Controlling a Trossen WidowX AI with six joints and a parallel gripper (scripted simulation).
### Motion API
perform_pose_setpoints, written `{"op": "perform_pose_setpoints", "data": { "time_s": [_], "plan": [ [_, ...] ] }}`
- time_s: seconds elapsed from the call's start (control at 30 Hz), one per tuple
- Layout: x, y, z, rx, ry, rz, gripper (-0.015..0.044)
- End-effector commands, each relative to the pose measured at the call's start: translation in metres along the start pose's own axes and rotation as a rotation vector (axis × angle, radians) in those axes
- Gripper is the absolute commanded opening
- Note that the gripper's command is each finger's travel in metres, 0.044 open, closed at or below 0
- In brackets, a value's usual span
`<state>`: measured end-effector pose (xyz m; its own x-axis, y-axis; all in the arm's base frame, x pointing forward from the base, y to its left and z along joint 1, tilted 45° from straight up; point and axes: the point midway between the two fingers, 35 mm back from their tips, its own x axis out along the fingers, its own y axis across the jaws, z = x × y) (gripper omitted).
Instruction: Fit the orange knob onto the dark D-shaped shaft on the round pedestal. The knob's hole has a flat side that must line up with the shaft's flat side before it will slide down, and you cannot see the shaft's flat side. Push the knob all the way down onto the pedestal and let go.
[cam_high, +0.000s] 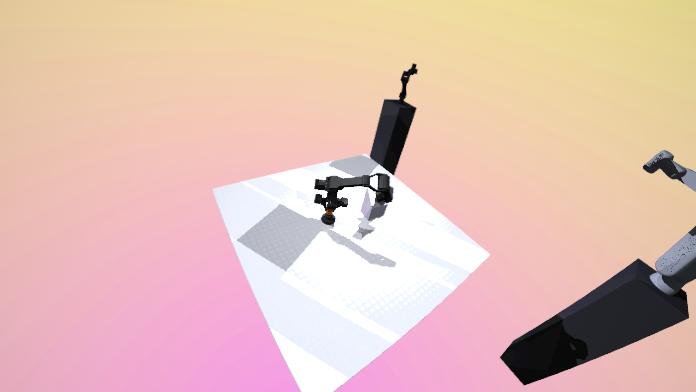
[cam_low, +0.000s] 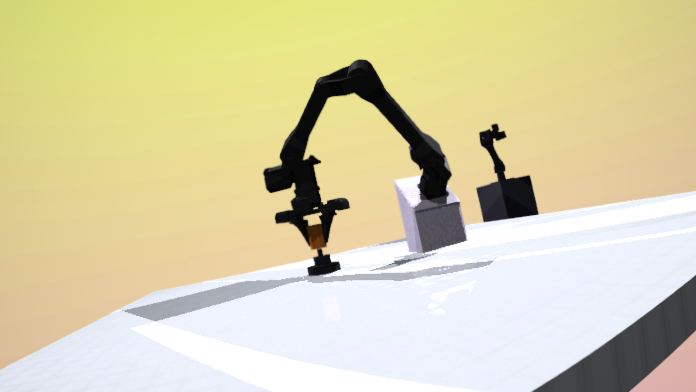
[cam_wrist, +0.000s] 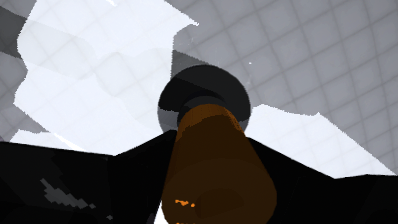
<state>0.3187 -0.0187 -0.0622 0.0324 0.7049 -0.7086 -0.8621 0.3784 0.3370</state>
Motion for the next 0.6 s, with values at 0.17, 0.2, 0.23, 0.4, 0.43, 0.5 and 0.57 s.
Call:
{"op": "perform_pose_setpoints", "data": {
  "time_s": [0.17, 0.2, 0.23, 0.4, 0.43, 0.5, 0.57],
  "plan": [
    [-0.0001, 0.0033, -0.0015, 0.003, -0.004, -0.002, 0.0],
    [-0.0002, 0.0036, -0.0019, 0.003, -0.004, -0.002, 0.0],
    [-0.0004, 0.0036, -0.0021, 0.003, -0.004, -0.002, 0.0],
    [-0.0014, 0.0026, -0.0025, 0.003, -0.004, -0.002, 0.0],
    [-0.0016, 0.0023, -0.0025, 0.003, -0.004, -0.002, 0.0],
    [-0.0017, 0.0015, -0.0025, 0.003, -0.004, -0.002, 0.0],
    [-0.0018, 0.001, -0.0023, 0.003, -0.004, -0.002, 0.0]
  ]
}}
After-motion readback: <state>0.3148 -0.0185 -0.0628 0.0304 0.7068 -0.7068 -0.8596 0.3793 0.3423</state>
